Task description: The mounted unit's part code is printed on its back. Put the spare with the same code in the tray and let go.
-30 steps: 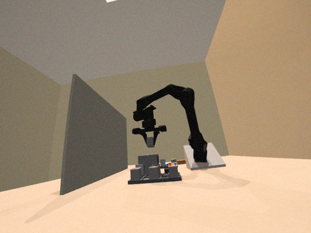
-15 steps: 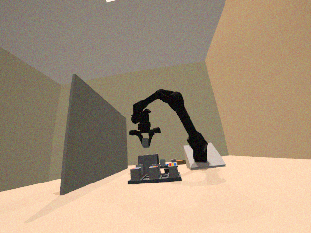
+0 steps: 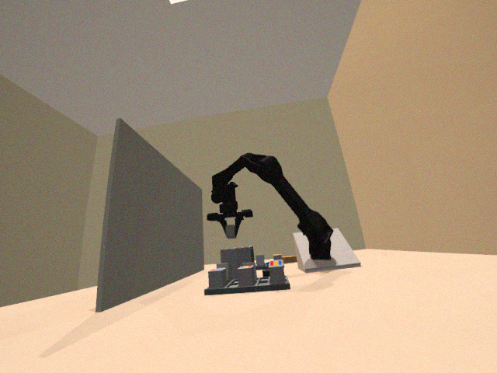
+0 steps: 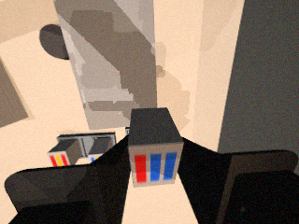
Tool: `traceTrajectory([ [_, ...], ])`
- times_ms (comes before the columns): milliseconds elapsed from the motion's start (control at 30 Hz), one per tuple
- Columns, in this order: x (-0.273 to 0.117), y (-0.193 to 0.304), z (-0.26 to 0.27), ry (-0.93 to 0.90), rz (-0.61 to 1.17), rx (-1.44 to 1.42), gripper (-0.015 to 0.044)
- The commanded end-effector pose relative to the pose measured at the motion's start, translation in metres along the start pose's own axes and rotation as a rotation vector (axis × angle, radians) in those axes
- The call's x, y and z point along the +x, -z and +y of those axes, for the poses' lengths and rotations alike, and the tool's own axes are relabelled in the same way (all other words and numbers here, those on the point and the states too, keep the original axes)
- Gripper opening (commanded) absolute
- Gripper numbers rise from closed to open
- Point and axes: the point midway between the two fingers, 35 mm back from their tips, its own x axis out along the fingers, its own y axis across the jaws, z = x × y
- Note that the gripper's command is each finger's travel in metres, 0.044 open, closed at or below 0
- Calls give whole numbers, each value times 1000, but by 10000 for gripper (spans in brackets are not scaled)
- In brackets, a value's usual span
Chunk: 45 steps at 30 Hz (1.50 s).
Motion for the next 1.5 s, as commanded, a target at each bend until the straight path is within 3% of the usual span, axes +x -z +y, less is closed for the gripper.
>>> traceTrajectory([
  [0,5,25,-4,-3,0,-5,0],
  [667,34,123,-3,-7,-20,-35,0],
  [1467,47,125,-4,-7,-20,-36,0],
])
